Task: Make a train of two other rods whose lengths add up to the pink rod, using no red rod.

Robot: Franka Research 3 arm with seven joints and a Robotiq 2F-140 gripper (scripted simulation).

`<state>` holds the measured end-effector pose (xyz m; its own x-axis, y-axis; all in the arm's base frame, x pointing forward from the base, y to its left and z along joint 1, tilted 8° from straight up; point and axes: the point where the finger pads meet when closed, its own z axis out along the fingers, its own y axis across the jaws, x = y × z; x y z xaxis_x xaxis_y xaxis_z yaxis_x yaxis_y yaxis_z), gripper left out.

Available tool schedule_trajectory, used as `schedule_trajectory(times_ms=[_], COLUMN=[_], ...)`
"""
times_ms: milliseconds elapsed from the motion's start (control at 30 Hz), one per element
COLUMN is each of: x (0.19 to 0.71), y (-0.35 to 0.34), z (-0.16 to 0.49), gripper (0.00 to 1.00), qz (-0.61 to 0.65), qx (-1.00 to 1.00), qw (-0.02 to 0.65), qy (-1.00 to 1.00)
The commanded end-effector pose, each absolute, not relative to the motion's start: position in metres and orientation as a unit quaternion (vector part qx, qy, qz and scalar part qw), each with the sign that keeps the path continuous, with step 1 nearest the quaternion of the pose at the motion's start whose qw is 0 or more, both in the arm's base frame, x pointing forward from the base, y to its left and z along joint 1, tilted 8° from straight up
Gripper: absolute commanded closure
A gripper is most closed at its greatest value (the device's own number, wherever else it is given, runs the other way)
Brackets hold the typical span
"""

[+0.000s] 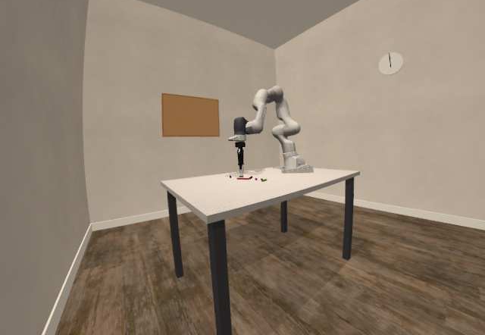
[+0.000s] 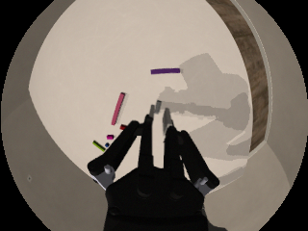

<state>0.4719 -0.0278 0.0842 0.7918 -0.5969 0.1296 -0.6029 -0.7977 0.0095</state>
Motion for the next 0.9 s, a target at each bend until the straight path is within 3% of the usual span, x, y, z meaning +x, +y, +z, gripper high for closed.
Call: schedule_trajectory(times_ms=[0,867], x=[0.474,0.4747], y=[-0.0269,-0.0276], z=[0.0807,0.0739], gripper=[0.85,0.85], qz=[0.063,0.063], qx=[0.948,0.948], qw=[0.023,0.023], qy=[-0.311,-0.311])
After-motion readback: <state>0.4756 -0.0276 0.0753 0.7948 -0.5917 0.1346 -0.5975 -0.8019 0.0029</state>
